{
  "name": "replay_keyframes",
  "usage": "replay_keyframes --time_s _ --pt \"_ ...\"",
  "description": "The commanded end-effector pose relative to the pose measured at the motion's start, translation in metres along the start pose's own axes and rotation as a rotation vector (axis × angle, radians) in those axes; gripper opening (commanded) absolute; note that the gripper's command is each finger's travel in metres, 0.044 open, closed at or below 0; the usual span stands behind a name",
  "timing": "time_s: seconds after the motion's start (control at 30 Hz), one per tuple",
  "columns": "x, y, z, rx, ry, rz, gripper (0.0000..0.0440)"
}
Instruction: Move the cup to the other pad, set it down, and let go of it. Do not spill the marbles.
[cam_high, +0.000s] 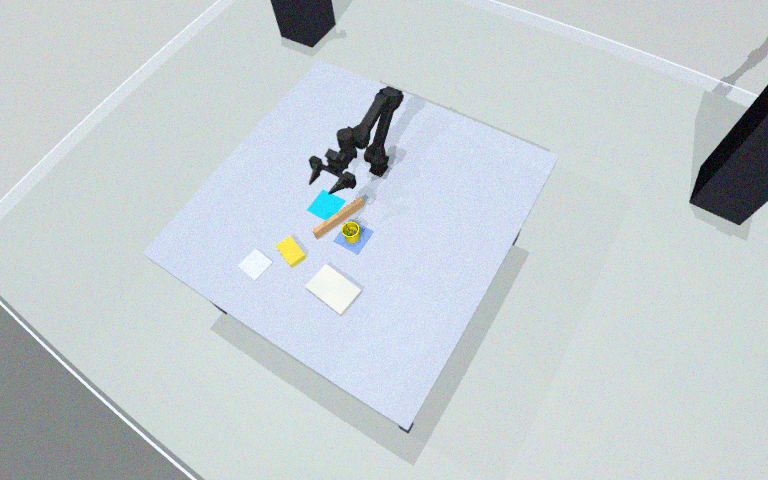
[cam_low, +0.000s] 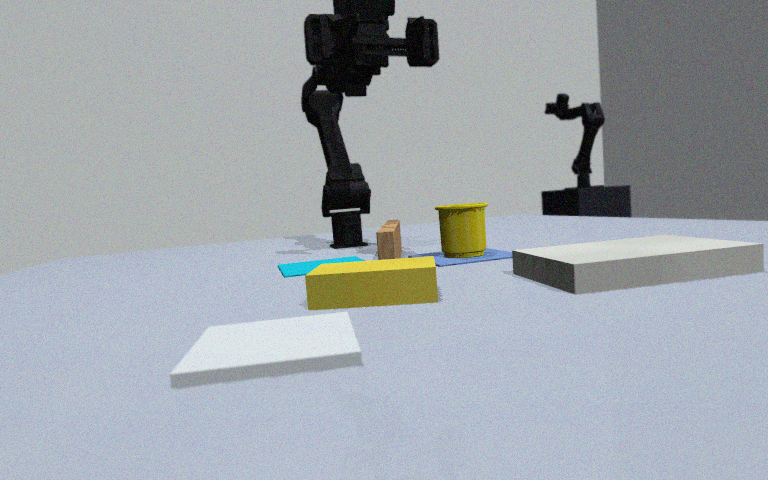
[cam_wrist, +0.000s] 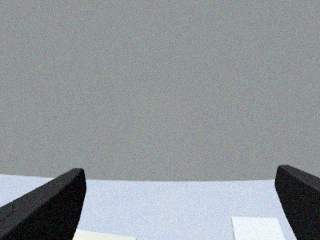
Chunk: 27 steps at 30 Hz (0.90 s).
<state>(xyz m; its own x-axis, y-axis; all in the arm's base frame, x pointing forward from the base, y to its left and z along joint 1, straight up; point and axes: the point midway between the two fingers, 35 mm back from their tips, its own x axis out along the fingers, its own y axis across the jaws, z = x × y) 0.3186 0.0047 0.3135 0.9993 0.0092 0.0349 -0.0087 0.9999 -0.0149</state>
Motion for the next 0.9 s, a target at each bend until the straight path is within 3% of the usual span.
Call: replay_keyframes --time_s 0.0,0.37,0.43,0.7,0.87 --pt "0.0 0.001 0.001 0.0 0.0 0.003 0.0374" --pt "0.005 0.006 0.006 0.026 0.057 0.018 0.0086" --pt "0.007 0.007 0.005 0.037 0.078 0.019 0.0052" --pt "0.015 0.016 0.007 0.103 0.147 0.041 0.0139" --pt "0.02 0.023 0.007 0.148 0.195 0.056 0.0141"
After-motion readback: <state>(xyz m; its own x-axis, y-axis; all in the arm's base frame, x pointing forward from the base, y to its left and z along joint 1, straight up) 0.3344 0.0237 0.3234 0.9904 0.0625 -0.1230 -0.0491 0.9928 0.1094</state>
